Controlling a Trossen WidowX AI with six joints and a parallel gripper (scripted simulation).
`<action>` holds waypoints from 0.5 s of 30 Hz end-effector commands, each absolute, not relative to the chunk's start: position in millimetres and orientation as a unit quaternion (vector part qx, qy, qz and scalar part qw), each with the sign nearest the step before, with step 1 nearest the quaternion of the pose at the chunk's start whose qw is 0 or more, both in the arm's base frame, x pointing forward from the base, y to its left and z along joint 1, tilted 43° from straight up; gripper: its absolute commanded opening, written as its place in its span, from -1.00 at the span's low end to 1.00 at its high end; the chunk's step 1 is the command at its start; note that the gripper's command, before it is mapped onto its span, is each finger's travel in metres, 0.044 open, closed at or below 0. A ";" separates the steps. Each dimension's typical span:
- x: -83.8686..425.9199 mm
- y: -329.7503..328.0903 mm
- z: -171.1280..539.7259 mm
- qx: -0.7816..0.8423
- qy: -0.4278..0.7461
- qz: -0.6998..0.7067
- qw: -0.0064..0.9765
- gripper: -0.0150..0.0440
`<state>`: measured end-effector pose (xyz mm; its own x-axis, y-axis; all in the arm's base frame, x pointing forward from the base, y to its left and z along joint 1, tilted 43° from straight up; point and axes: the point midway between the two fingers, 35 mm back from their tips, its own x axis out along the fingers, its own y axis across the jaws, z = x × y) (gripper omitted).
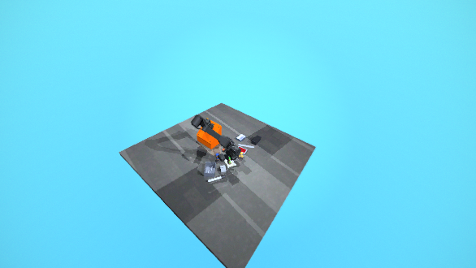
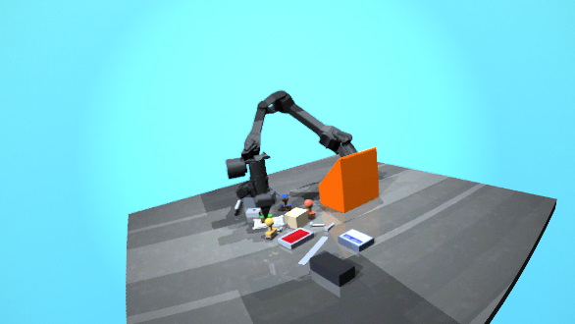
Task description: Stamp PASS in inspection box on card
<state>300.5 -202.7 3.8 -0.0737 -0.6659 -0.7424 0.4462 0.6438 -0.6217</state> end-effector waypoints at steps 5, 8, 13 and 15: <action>299.9 -204.5 0.9 -0.088 0.607 -0.411 0.674 -0.49; 299.9 -204.5 0.9 -0.088 0.607 -0.411 0.674 -0.49; 300.0 -203.7 1.8 -0.088 0.607 -0.411 0.674 -0.49; 300.2 -203.1 2.5 -0.088 0.607 -0.411 0.674 -0.49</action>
<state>300.7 -202.7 3.8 -0.0732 -0.6660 -0.7423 0.4459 0.6439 -0.6217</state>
